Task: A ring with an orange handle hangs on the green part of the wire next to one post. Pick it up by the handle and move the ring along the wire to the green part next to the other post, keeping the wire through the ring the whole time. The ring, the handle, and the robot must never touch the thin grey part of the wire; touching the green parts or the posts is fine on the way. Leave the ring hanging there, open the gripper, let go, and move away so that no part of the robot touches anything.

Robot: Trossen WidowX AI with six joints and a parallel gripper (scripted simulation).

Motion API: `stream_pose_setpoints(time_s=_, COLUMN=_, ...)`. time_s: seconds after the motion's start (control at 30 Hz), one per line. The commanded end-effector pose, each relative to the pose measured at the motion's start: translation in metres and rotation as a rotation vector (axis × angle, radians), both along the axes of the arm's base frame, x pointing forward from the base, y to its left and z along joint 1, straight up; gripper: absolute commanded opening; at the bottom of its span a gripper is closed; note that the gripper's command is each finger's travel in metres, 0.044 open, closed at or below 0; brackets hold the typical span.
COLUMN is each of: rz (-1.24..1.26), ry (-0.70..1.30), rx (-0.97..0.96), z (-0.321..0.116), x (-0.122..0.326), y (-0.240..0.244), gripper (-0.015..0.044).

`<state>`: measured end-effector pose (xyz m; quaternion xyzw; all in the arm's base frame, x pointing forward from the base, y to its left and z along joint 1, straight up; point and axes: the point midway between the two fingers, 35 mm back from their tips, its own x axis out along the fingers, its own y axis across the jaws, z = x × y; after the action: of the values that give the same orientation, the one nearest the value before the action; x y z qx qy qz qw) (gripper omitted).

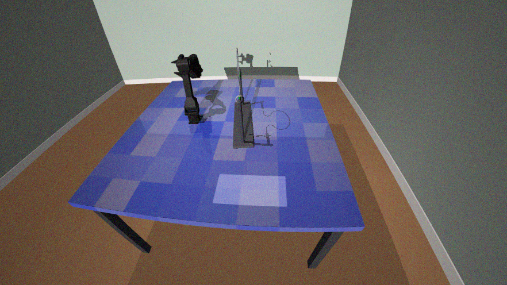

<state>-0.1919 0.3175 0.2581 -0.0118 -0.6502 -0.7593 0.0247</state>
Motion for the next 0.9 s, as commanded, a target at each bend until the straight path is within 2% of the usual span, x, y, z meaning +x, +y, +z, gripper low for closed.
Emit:
stream_pose_setpoints(time_s=0.0, rz=-0.002, ry=0.000, rx=0.000, z=0.000, x=0.000, y=0.000, gripper=0.0374)
stream_pose_setpoints(time_s=0.27, rz=-0.136, ry=0.031, rx=-0.030, z=0.012, x=0.021, y=0.025, gripper=0.0164)
stream_pose_setpoints(time_s=0.87, rz=-0.570, ry=0.129, rx=-0.113, z=0.048, x=0.110, y=0.090, gripper=0.0160)
